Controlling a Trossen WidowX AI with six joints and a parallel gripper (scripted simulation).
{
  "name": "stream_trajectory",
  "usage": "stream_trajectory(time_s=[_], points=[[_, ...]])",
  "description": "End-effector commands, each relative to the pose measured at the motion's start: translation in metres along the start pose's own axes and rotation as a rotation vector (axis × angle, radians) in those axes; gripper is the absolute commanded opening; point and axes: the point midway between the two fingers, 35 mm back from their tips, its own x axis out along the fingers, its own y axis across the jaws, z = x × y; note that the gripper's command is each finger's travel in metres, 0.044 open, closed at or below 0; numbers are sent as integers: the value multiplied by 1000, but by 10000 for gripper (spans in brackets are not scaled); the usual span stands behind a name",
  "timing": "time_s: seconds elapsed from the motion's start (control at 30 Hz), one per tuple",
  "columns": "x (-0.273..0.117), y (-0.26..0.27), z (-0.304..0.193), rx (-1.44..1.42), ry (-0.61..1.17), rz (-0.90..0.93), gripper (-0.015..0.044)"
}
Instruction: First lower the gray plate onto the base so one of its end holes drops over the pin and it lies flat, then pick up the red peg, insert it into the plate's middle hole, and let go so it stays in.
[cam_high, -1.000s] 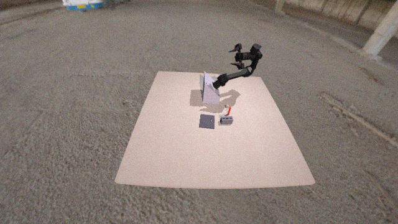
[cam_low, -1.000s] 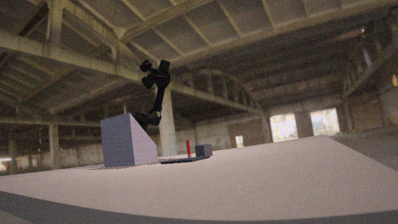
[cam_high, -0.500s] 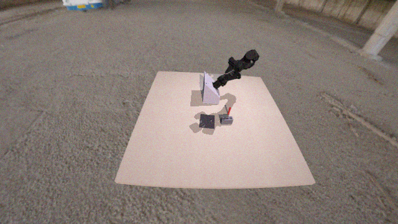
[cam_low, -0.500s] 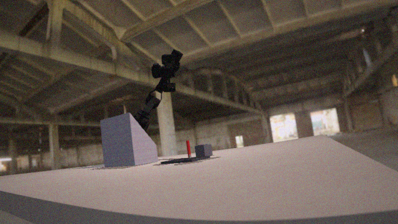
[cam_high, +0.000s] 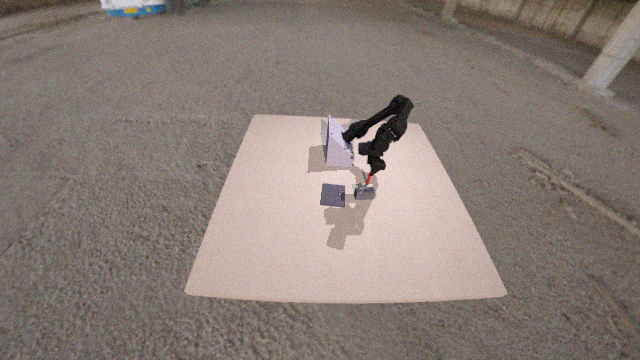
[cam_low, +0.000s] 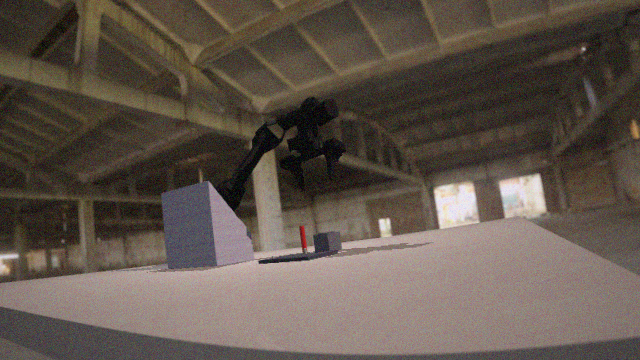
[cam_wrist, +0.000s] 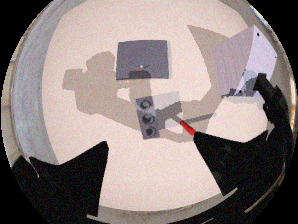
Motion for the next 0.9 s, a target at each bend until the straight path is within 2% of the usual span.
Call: stream_trajectory(time_s=[0.0, 0.37, 0.53, 0.87], points=[[36, 5, -14, -142, 125, -88, 440], [40, 6, -4, -142, 124, -88, 440], [98, 0, -12, -143, 127, -87, 440], [114, 0, -17, -143, 128, -87, 440]])
